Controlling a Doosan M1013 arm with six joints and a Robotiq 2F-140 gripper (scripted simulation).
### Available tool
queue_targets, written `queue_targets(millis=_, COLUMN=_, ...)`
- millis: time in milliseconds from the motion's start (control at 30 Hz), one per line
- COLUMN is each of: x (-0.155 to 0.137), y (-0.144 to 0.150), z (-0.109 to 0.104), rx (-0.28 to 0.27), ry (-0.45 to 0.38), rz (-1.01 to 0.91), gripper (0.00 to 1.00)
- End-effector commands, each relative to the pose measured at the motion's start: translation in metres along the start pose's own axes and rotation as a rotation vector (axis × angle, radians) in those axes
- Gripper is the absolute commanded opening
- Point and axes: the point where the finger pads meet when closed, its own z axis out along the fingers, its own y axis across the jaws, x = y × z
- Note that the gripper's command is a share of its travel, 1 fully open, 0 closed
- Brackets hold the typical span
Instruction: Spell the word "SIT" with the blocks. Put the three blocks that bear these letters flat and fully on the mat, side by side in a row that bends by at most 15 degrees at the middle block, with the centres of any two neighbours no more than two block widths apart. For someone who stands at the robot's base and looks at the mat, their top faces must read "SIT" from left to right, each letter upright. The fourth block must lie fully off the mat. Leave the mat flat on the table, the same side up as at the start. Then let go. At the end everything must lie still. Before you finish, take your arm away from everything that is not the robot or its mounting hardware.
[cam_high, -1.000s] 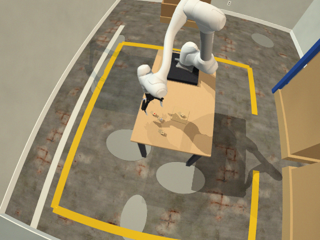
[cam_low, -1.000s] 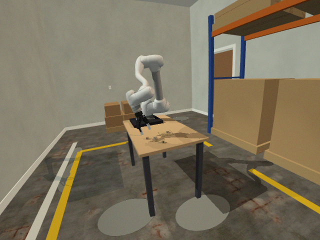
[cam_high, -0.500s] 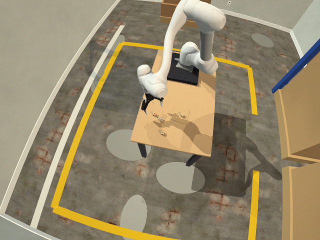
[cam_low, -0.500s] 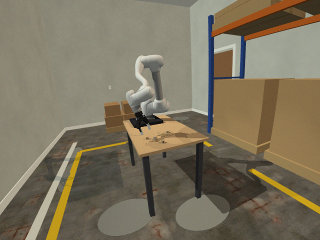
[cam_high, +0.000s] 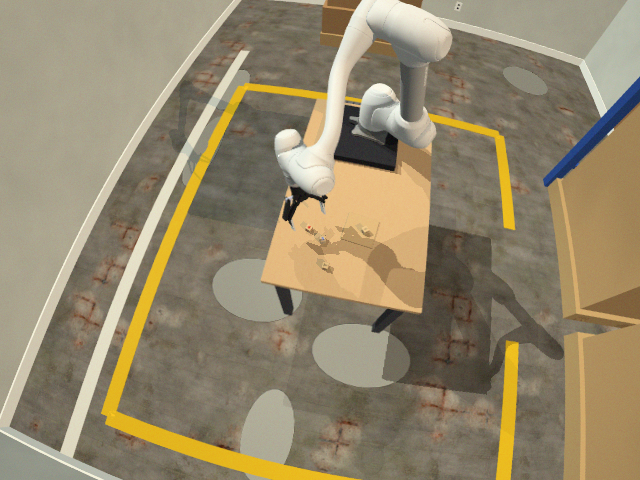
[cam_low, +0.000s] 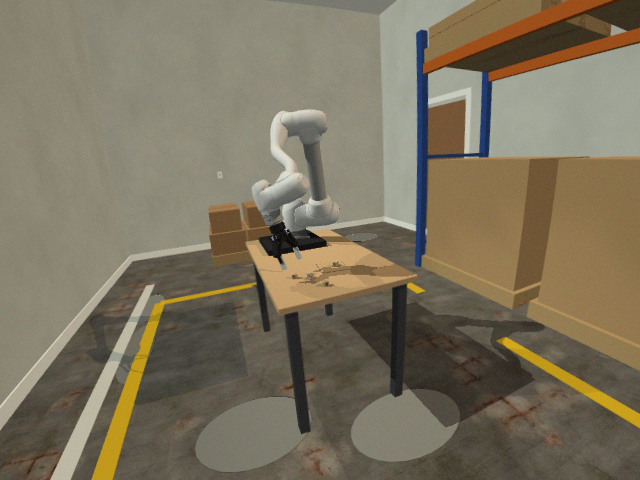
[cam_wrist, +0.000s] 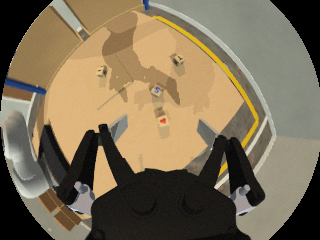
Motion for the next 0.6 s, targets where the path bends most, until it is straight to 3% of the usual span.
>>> queue_targets(millis=0, x=0.0, y=0.0, z=0.0, rx=0.0, ry=0.0, rz=0.0, gripper=1.0)
queue_targets(millis=367, x=0.001, y=0.0, z=0.0, rx=0.001, ry=-0.002, rz=-0.01, gripper=1.0)
queue_targets(millis=567, x=0.028, y=-0.009, z=-0.005, rx=0.046, ry=-0.07, rz=-0.282, gripper=1.0)
